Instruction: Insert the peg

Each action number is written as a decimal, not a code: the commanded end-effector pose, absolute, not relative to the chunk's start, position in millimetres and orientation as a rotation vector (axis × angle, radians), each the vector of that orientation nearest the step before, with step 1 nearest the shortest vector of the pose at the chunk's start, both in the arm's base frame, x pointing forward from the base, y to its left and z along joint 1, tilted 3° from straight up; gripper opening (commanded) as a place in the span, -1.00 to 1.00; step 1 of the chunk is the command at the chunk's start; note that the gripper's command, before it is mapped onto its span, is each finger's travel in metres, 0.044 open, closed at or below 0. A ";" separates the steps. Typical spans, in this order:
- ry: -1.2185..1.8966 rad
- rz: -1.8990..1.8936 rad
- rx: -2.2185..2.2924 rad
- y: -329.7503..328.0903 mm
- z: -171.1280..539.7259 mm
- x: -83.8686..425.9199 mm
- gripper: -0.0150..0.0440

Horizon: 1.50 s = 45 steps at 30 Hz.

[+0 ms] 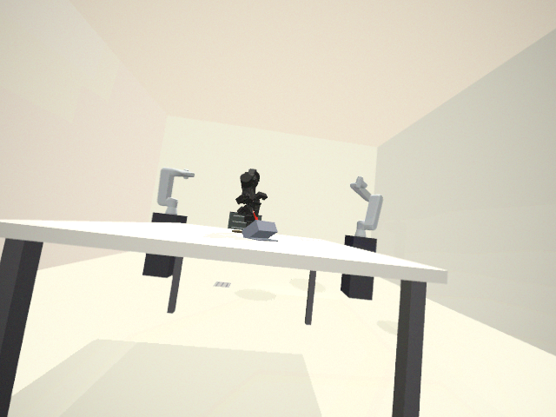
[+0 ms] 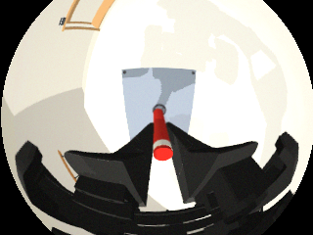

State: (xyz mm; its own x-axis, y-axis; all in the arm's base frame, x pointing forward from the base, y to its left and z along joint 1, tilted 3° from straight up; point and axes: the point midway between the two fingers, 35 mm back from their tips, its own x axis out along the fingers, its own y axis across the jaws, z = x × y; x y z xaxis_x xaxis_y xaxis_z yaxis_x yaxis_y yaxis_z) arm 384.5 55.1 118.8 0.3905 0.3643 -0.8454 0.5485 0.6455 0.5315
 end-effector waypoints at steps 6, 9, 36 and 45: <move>1.208 -0.140 0.919 54.9 120.2 384.7 -0.49; 1.208 -0.140 0.919 54.8 120.1 384.7 -0.49; 1.208 -0.139 0.919 56.7 111.7 386.6 -0.49; 1.208 -0.139 0.919 57.3 109.3 387.5 -0.49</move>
